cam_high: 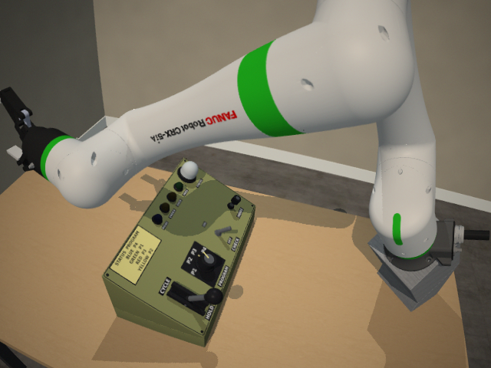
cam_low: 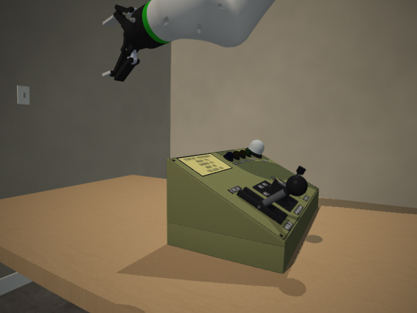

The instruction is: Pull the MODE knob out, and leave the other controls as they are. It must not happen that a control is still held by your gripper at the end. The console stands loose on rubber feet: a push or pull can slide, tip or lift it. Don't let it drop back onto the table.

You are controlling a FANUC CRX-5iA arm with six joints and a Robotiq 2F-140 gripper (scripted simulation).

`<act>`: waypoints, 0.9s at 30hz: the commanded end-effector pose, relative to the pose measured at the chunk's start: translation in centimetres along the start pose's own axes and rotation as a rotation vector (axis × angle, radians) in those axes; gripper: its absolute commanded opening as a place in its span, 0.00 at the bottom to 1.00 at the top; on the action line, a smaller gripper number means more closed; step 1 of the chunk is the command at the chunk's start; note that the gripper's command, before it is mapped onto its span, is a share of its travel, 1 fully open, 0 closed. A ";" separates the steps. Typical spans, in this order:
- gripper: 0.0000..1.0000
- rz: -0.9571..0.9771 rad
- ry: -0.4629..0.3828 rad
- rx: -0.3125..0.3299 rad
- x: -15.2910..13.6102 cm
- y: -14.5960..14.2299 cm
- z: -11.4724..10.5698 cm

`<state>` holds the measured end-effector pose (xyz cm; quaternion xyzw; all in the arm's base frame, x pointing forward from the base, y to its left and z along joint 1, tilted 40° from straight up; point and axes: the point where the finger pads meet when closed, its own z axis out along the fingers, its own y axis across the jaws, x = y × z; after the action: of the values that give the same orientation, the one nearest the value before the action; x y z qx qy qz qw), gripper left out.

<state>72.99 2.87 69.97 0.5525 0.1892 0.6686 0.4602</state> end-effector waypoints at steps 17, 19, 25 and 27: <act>1.00 0.139 -0.287 -0.237 -11.9 19.5 -4.1; 1.00 0.167 -0.344 -0.272 -14.4 22.2 -5.6; 1.00 0.197 -0.404 -0.305 -17.4 25.2 -7.6; 1.00 0.229 -0.467 -0.334 -20.0 27.3 -9.5</act>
<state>56.89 -20.51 76.85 0.6079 -0.0458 0.6163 0.4985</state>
